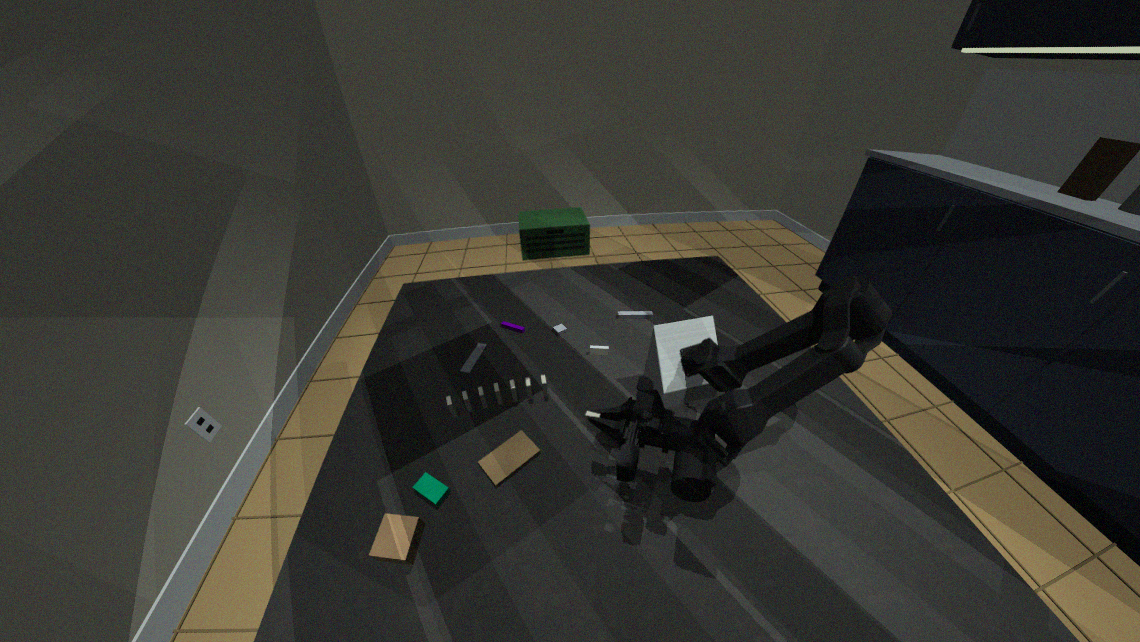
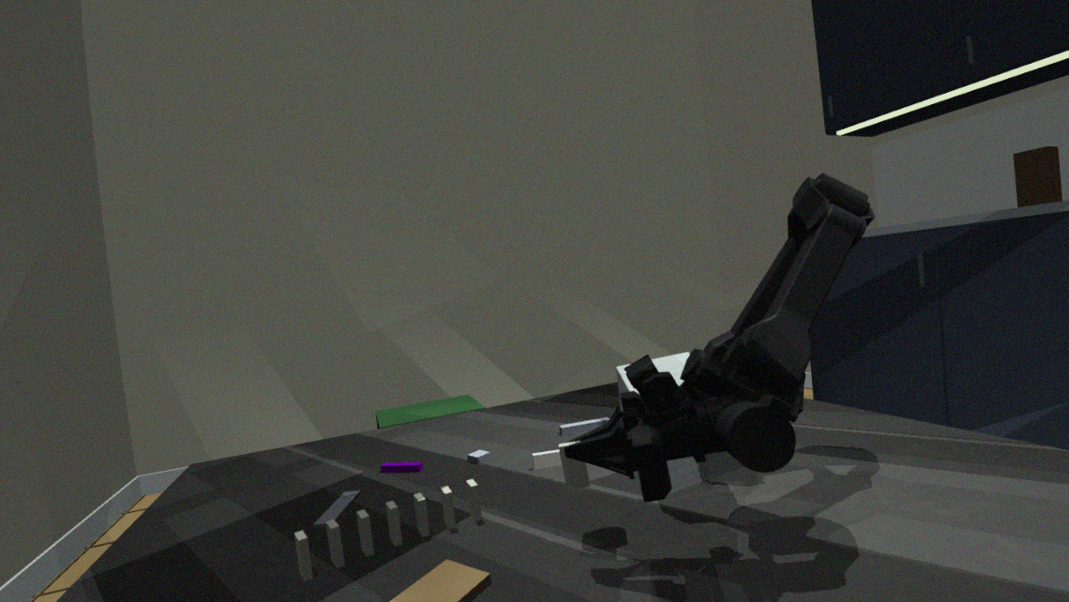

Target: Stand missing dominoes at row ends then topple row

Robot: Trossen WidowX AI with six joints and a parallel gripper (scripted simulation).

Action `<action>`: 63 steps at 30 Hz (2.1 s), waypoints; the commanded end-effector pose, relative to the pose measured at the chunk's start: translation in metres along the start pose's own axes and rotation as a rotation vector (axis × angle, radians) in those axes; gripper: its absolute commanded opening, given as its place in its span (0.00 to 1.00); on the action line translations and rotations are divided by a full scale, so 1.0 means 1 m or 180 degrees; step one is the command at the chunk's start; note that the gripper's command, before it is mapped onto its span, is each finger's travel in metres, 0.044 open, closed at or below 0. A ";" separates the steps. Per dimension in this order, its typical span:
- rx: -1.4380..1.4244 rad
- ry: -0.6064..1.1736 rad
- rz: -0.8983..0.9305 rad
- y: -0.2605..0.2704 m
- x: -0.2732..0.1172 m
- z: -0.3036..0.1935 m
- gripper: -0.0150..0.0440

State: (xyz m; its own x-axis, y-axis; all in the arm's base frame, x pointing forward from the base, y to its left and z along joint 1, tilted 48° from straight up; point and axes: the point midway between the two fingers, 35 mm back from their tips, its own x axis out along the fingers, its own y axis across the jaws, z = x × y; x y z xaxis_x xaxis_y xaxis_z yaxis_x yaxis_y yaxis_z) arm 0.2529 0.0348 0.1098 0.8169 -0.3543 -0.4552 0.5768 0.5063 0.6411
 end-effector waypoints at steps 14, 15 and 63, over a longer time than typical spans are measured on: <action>0.0017 -0.0001 0.0007 0.002 0.008 -0.041 0.30; 0.0016 -0.0001 0.0008 0.002 0.008 -0.044 0.30; -0.0021 -0.0008 0.0034 -0.004 0.008 -0.040 1.00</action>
State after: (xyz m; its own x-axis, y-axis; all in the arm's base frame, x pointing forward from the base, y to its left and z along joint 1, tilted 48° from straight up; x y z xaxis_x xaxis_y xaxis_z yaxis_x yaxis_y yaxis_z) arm 0.2600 0.0784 0.0688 0.8270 -0.3444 -0.4443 0.5621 0.5112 0.6501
